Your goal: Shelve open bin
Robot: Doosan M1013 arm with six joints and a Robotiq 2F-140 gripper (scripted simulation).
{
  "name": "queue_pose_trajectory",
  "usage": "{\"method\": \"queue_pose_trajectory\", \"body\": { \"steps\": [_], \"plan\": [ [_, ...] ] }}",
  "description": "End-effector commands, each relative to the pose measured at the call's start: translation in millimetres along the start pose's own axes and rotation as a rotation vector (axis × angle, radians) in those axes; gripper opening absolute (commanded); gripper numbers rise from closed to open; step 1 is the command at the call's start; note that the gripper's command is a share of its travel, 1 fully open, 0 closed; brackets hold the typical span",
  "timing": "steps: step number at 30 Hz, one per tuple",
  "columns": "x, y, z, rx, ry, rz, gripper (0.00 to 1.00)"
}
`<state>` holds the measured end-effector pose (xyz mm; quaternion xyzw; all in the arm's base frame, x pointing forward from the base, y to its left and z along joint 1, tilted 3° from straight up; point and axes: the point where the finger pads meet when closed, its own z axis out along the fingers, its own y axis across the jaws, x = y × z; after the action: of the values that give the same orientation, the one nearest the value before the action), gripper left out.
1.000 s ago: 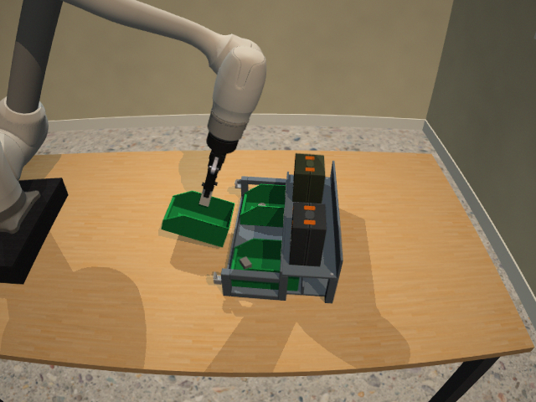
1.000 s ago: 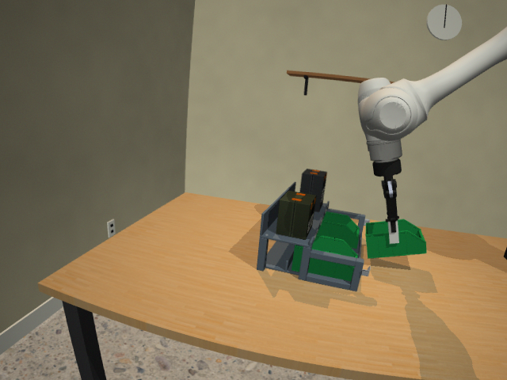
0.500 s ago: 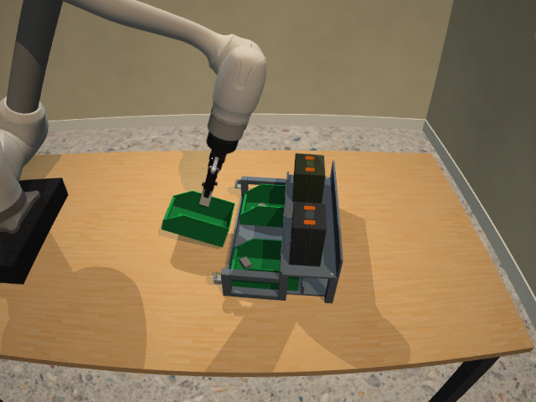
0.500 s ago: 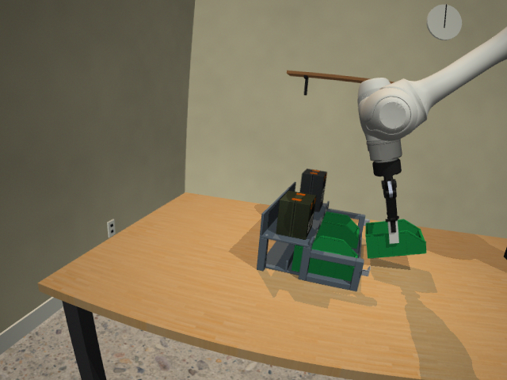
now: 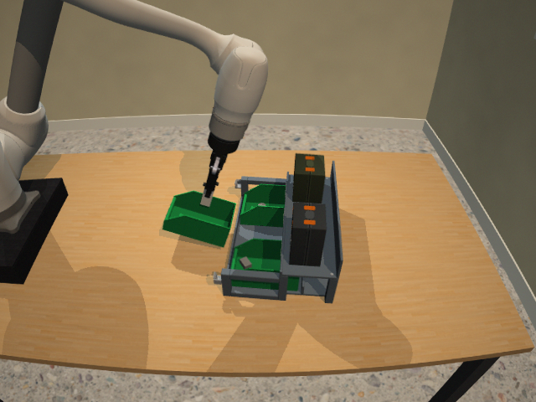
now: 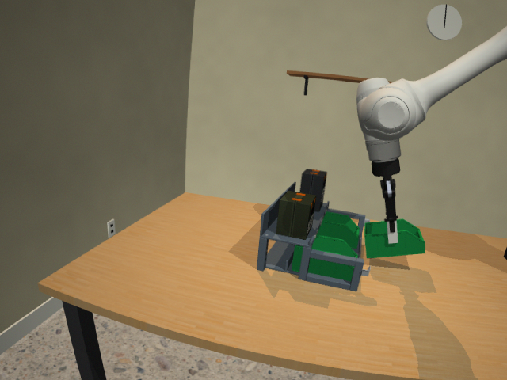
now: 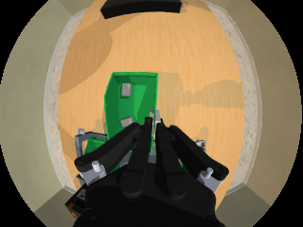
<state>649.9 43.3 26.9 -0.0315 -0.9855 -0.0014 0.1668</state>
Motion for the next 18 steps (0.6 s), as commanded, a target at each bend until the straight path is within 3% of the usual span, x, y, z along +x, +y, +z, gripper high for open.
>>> {"method": "queue_pose_trajectory", "body": {
  "steps": [1,18],
  "plan": [
    [-3,-1,-1,-0.003,0.001,-0.002,0.00],
    [-13,-1,-4,-0.004,0.001,-0.002,0.00]
  ]
}}
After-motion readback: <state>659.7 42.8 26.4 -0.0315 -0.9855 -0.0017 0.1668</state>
